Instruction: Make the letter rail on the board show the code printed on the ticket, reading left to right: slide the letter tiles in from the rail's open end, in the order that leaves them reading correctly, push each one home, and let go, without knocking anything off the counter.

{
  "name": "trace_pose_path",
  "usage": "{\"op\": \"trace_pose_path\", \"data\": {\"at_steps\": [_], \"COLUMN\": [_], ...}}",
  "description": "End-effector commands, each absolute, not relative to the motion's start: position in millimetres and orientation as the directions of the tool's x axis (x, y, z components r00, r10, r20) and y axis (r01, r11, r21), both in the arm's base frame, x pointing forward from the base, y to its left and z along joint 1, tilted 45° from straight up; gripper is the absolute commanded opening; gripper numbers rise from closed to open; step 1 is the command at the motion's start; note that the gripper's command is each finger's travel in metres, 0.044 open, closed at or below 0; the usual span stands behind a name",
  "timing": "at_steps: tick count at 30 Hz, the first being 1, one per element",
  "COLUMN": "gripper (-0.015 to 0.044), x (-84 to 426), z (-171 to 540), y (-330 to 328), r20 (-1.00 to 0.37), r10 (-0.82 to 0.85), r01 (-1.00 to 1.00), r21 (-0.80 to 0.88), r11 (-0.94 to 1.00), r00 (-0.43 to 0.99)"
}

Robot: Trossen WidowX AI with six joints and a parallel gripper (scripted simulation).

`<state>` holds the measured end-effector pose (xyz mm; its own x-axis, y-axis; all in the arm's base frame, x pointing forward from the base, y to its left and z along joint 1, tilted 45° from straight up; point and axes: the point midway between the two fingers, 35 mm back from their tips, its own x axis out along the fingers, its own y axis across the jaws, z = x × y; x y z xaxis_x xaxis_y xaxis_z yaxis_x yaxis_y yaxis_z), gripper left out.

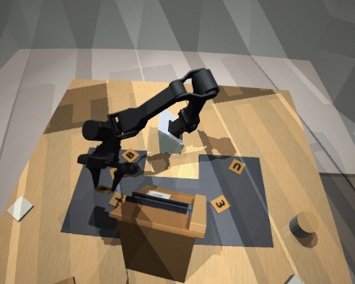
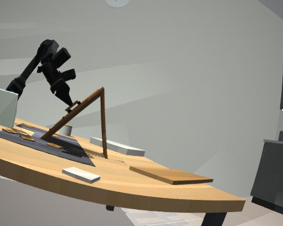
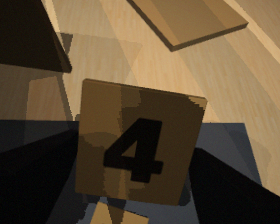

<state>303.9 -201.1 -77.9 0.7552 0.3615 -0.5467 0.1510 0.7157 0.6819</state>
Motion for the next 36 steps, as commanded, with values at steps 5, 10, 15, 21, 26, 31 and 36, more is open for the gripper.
{"op": "trace_pose_path", "data": {"at_steps": [5, 10, 15, 21, 26, 31, 36], "gripper": [0.0, 0.0, 0.0, 0.0, 0.0, 0.0, 0.0], "x": [305.7, 306.3, 306.8, 307.3, 307.7, 308.1, 308.5], "z": [-72.3, -70.6, -68.9, -67.0, -65.4, -63.9, -62.3], "y": [-200.1, -198.5, -196.7, -194.4, -192.5, -190.6, -188.6], "r20": [-0.547, -0.547, -0.547, -0.547, -0.547, -0.547, -0.547], "r10": [0.356, 0.356, 0.356, 0.356, 0.356, 0.356, 0.356], "r01": [0.151, 0.151, 0.151, 0.151, 0.151, 0.151, 0.151], "r21": [0.677, 0.678, 0.678, 0.678, 0.678, 0.678, 0.678], "r11": [0.72, 0.72, 0.72, 0.719, 0.719, 0.719, 0.719], "r00": [0.758, 0.758, 0.758, 0.758, 0.758, 0.758, 0.758]}}
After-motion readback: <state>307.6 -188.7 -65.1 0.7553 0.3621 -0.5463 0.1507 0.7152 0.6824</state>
